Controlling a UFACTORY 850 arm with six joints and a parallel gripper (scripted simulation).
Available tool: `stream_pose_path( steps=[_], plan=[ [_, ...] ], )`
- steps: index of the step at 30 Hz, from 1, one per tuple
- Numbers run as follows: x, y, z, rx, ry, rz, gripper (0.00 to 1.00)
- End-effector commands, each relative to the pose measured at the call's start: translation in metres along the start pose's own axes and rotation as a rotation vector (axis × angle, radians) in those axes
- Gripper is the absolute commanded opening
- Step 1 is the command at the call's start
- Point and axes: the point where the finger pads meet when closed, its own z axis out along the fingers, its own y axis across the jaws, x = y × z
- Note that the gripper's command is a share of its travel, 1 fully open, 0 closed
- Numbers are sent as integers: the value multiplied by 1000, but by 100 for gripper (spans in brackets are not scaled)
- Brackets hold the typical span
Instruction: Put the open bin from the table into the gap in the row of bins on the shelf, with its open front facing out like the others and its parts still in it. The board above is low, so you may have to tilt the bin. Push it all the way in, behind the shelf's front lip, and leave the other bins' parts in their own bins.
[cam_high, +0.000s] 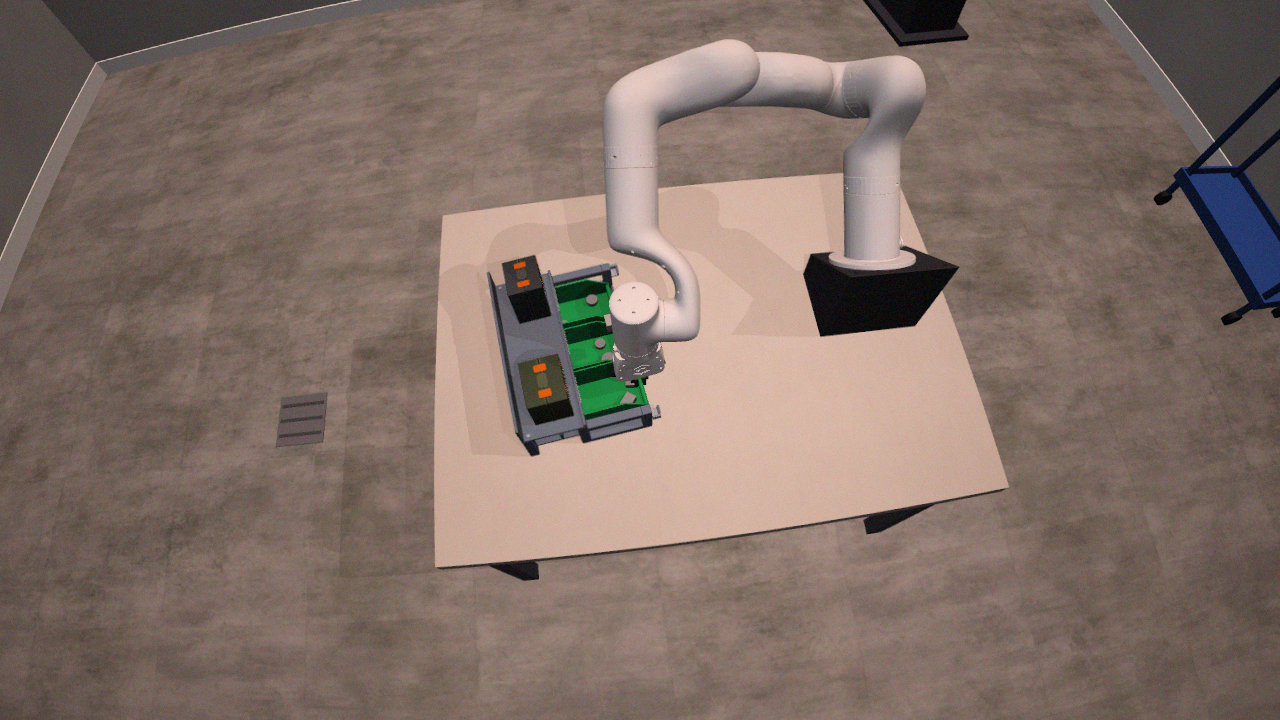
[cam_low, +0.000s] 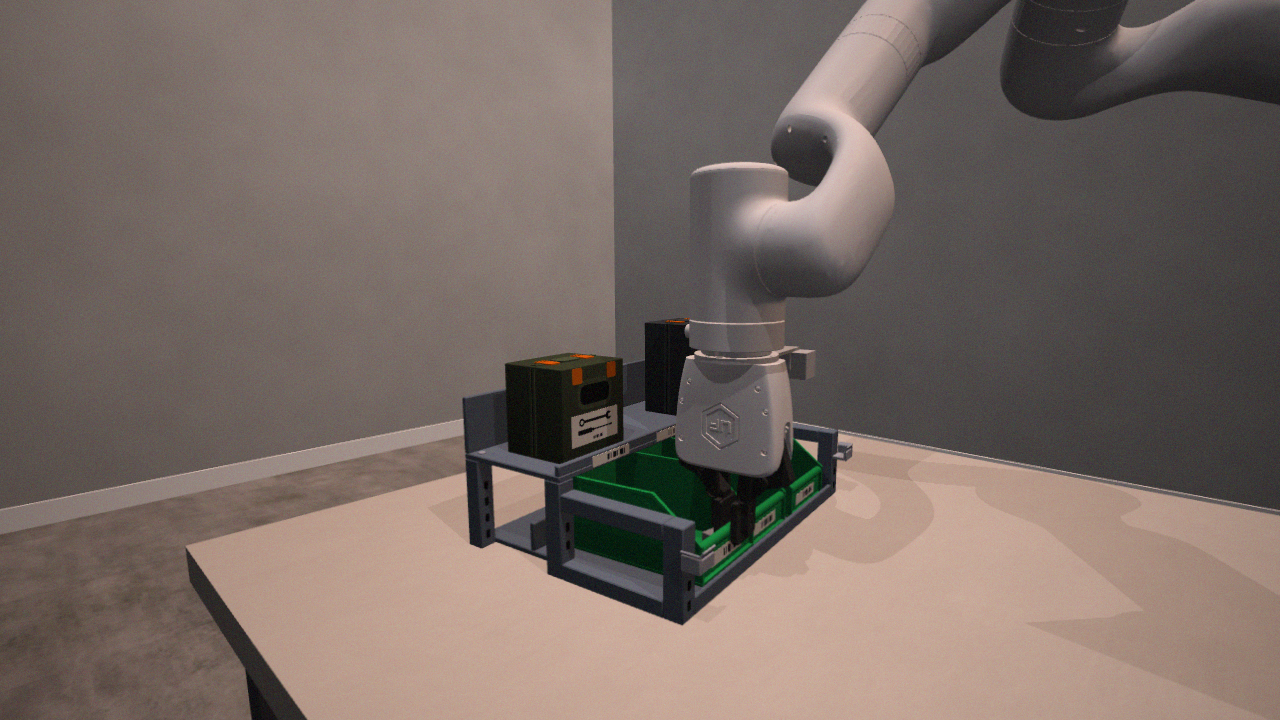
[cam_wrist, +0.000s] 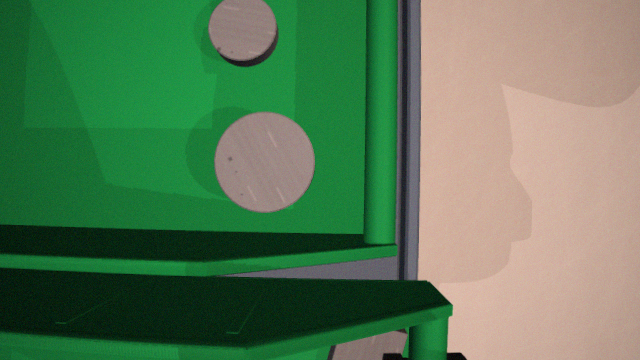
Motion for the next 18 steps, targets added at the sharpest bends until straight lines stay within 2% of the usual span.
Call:
stream_pose_path(
  steps=[1, 18],
  plan=[
    [0, -7, -1, 2, -1, 1, 0],
    [0, -16, -1, 2, -1, 1, 0]
  ],
)
